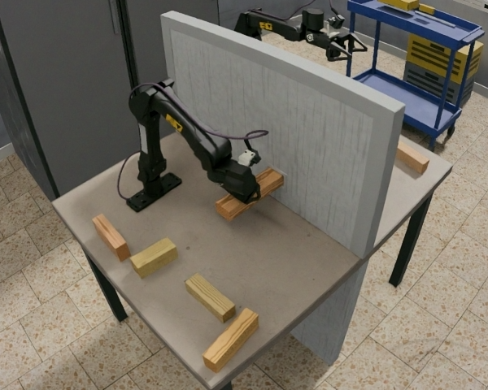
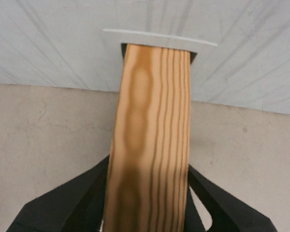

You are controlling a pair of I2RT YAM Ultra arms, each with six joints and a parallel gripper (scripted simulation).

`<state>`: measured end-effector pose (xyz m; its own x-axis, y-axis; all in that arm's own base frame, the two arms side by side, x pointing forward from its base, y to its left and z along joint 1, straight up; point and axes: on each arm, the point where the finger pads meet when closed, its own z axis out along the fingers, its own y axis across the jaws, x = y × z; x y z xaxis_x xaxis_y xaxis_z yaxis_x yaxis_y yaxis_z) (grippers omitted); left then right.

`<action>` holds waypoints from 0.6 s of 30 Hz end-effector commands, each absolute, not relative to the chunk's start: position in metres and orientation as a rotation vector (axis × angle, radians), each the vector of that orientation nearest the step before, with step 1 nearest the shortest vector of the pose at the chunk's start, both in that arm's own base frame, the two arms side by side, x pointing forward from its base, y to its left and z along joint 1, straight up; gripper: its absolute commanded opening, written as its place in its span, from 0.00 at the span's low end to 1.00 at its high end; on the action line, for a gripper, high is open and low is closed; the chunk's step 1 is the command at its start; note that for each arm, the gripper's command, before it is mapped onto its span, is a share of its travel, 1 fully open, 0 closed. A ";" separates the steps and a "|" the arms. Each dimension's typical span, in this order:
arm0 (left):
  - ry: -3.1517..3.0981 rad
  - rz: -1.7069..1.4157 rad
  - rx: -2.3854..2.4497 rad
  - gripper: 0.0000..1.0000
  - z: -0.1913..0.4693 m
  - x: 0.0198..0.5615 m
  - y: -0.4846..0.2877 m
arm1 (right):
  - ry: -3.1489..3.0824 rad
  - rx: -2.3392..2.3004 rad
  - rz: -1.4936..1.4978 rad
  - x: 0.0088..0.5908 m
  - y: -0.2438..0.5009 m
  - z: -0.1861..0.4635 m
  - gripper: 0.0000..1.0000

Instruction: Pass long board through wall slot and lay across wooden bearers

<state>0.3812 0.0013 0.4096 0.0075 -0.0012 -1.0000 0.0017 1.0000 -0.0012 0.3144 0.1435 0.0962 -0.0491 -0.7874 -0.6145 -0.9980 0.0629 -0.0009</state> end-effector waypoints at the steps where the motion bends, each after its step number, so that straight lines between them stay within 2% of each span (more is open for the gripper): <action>1: 1.512 -0.001 -0.005 1.00 0.426 0.374 0.001 | 1.783 -1.726 0.601 0.322 0.160 0.125 0.00; 18: 1.512 -0.001 -0.005 1.00 0.426 0.374 0.001 | 1.784 -1.730 0.614 0.329 0.186 0.122 0.00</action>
<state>0.3812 0.0013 0.4096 0.0075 -0.0012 -1.0000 0.0017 1.0000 -0.0012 0.3147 0.1695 0.0944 -0.0478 -0.7901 -0.6111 -0.9982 0.0592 0.0015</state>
